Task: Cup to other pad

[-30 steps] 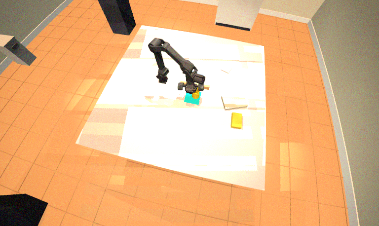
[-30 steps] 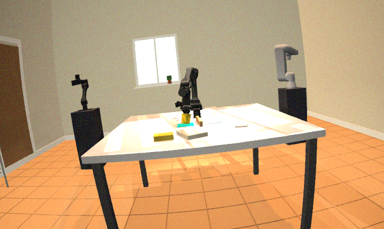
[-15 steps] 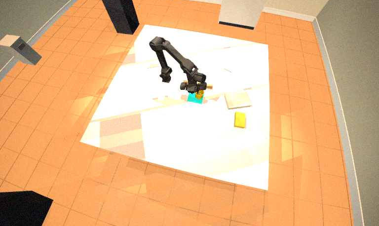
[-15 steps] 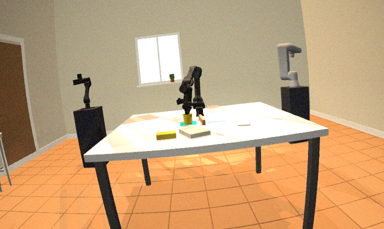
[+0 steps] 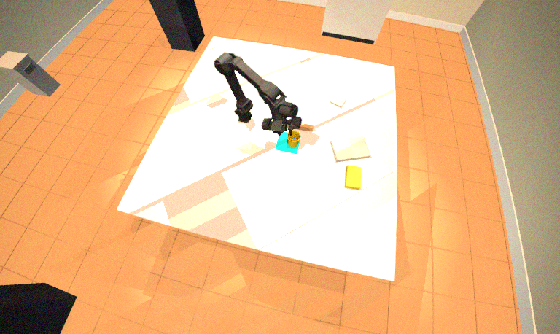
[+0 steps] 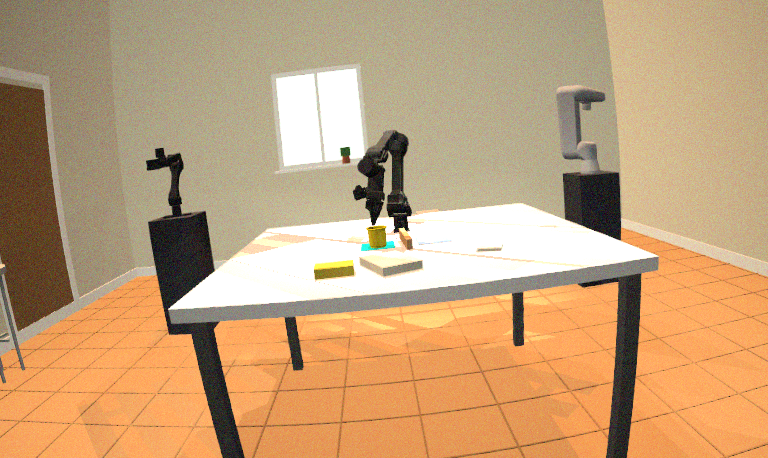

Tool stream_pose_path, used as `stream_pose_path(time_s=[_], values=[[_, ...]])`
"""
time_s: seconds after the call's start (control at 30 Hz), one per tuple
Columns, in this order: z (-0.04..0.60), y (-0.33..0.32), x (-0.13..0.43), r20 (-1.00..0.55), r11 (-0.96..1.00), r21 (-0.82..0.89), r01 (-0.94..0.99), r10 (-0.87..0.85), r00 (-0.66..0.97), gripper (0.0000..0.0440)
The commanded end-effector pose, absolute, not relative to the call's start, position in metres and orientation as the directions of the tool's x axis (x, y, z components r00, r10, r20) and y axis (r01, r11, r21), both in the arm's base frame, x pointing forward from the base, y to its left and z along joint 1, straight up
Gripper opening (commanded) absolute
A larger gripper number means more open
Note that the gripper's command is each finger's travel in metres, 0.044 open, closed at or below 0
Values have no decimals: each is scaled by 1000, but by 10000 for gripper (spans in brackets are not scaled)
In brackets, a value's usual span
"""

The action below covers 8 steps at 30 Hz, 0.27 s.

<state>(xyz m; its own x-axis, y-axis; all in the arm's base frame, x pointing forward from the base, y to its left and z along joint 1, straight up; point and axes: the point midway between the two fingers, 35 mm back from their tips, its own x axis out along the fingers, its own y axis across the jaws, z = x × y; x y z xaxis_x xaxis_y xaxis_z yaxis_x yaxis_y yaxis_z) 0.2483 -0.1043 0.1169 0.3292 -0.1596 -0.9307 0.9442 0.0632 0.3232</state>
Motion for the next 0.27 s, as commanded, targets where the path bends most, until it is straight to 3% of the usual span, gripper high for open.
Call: stream_pose_path(time_s=[0.0,0.23], values=[[136,-106,247,-913,64,366,928,-170,372,293],[160,-113,244,-894,45,405,913,-190,406,423]])
